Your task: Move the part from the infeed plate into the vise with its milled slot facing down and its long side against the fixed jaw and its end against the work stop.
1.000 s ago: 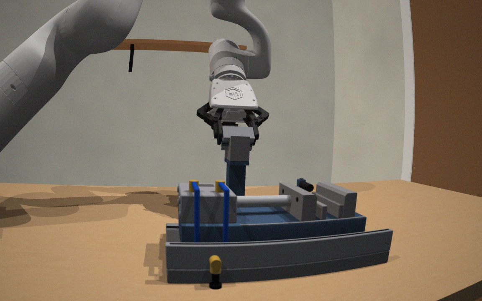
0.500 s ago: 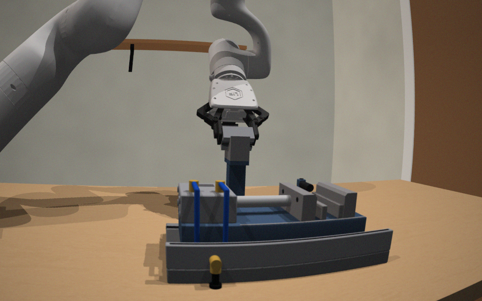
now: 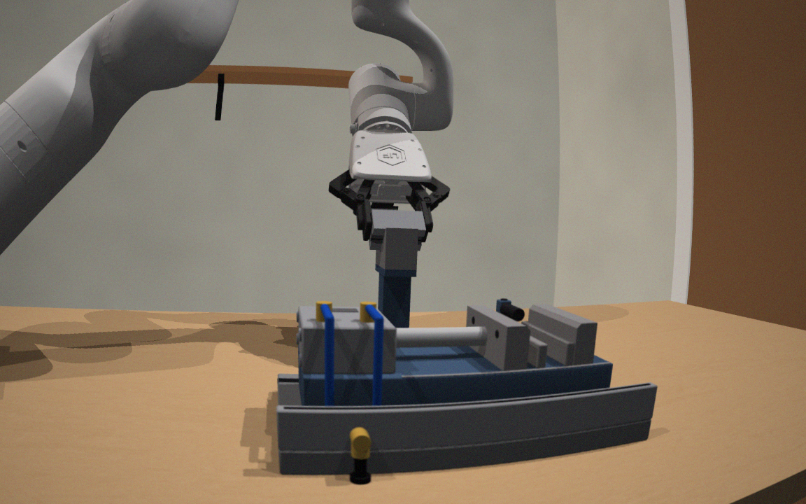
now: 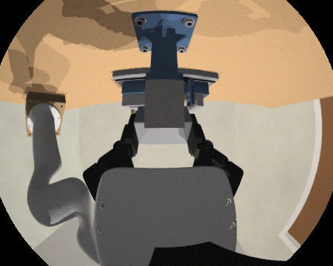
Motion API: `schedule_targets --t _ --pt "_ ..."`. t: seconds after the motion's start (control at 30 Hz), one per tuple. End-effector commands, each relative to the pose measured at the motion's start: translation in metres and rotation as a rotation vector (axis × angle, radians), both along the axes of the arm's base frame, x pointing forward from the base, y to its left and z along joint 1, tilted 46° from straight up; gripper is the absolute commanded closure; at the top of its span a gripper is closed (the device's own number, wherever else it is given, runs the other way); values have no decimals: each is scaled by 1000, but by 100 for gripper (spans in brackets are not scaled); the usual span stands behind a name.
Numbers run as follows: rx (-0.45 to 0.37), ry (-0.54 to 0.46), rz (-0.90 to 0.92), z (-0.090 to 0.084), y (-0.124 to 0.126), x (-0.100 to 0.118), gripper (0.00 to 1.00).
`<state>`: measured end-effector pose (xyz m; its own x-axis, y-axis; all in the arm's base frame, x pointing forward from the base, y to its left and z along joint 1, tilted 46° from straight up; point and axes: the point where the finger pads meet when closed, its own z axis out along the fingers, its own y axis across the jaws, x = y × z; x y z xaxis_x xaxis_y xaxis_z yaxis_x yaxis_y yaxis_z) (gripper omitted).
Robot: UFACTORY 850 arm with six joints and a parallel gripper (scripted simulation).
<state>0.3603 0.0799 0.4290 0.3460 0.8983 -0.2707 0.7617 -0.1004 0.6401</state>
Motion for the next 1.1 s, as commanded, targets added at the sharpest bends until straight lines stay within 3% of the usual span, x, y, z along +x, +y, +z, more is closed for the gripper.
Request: schedule_targets --t 0.0,1.07 --pt "1 -1 0 2 0 -1 100" --pt "1 -1 0 12 -6 -11 100"
